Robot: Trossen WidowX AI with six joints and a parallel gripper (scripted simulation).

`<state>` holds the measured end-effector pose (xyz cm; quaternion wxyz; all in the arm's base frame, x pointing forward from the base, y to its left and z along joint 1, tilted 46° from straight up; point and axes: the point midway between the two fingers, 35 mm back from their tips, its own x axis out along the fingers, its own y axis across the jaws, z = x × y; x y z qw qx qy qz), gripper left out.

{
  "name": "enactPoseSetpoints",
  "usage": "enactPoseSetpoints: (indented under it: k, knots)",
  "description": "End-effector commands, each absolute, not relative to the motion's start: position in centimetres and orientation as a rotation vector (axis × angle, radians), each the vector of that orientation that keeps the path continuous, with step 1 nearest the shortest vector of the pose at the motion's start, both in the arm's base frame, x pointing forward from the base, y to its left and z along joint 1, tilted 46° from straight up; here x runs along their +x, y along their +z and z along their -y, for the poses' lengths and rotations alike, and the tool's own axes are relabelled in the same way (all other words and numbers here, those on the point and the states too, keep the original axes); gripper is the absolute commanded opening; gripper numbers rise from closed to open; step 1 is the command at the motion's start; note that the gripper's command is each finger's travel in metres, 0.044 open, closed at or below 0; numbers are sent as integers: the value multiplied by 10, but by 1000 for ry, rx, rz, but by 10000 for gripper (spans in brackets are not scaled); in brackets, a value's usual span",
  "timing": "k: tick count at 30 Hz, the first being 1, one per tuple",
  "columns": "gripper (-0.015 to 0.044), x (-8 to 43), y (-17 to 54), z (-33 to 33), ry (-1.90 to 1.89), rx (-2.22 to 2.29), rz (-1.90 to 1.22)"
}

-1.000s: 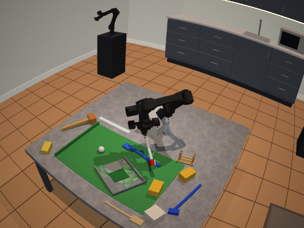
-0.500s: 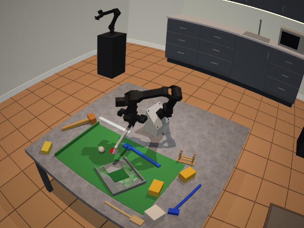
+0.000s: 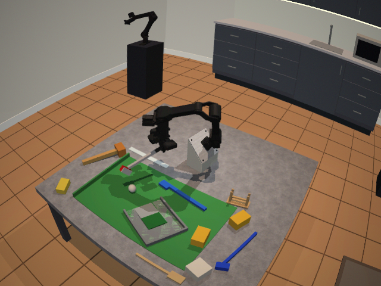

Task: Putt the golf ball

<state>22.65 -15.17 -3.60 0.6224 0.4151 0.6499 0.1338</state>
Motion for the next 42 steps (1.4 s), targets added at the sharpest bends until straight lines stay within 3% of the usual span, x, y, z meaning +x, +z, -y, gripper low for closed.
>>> enactPoseSetpoints:
  k: [1, 42]
  knots:
    - [0, 228, -39, 155, 283, 965, -1495]
    - [0, 236, -85, 109, 287, 959, -1498]
